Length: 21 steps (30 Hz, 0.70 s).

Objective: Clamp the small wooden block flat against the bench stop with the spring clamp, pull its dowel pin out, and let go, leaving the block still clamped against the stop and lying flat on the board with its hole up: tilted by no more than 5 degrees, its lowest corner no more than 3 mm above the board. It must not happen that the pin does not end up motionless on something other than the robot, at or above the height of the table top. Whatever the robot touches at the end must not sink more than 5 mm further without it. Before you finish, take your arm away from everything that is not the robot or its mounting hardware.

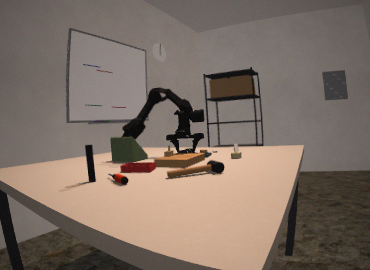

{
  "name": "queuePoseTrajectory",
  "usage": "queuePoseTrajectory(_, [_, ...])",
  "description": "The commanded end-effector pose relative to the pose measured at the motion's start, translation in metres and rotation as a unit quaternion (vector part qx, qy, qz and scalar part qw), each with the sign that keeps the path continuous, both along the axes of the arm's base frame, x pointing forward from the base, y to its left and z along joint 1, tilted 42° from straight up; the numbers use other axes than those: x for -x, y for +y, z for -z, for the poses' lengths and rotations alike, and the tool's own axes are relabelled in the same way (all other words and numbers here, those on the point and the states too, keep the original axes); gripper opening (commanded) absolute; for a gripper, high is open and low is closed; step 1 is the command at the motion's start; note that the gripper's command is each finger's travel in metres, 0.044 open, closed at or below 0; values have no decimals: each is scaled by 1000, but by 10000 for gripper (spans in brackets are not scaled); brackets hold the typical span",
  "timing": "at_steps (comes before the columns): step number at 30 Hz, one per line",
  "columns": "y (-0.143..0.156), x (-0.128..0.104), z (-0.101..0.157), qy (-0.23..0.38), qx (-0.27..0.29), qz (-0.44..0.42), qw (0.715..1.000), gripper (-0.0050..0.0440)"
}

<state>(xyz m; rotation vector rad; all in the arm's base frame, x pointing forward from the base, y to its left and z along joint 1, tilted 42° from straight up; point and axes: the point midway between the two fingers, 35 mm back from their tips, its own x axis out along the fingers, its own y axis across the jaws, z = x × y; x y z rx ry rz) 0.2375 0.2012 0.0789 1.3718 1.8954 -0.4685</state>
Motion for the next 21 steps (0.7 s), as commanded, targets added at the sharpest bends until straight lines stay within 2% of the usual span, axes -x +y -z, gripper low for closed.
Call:
queuePoseTrajectory(1, [0,0,0,0,0,0,1000,353])
queuePoseTrajectory(4, [0,0,0,0,0,0,1000,347])
queuePoseTrajectory(19, [0,0,0,0,0,0,1000,247])
queuePoseTrajectory(21, [0,0,0,0,0,0,1000,247])
